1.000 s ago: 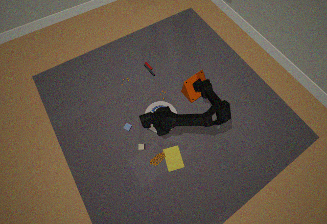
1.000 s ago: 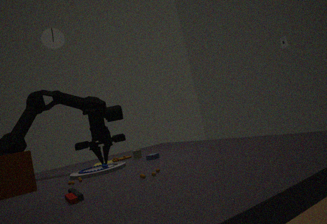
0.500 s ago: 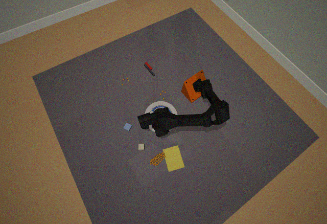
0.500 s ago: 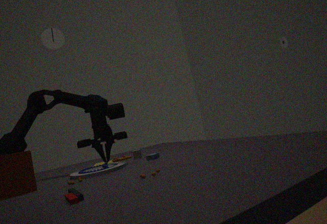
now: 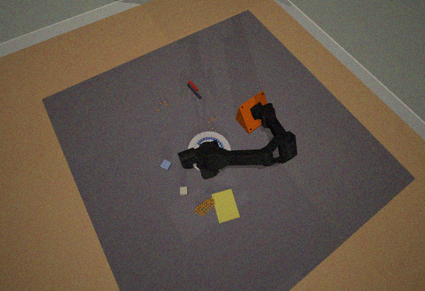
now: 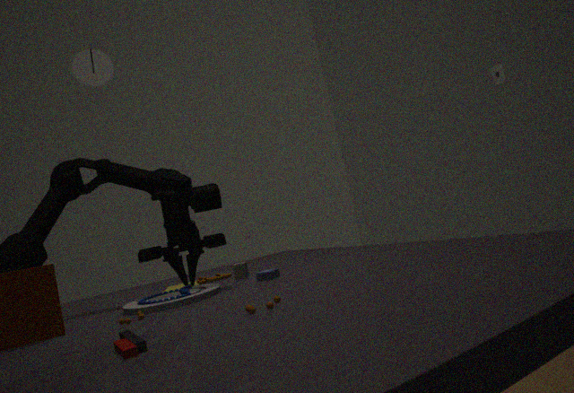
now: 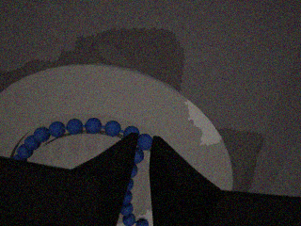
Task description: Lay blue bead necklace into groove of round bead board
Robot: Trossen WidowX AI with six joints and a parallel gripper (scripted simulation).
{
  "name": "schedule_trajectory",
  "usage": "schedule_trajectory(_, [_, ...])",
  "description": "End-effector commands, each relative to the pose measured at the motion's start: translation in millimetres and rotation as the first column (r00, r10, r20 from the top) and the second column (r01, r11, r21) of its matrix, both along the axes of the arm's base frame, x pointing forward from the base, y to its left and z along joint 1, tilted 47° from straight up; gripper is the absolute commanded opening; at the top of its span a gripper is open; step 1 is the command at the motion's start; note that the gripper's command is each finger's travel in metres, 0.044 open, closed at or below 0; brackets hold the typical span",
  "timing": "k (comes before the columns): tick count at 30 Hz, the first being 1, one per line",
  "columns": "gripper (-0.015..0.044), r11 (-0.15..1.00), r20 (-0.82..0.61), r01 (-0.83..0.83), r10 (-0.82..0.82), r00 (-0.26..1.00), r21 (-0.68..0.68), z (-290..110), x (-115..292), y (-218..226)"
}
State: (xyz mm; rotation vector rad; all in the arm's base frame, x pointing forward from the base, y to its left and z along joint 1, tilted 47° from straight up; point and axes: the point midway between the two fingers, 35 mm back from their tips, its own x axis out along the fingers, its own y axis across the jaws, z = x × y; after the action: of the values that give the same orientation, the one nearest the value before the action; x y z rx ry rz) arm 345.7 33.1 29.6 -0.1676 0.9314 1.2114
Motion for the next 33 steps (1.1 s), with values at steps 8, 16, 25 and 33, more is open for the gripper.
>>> schedule_trajectory(8, [0.0289,1.0,0.0,-0.001,0.001,1.0,0.0,0.5,-0.2,0.1])
schedule_trajectory(16, [0.044,1.0,-0.006,0.002,-0.002,1.0,0.004,3.5,-0.7,-3.6])
schedule_trajectory(25, [0.044,1.0,-0.006,0.003,-0.003,1.0,0.004,3.9,-0.7,-4.0])
schedule_trajectory(33, [0.044,1.0,-0.006,0.003,-0.003,1.0,0.004,3.9,-0.7,-4.0])
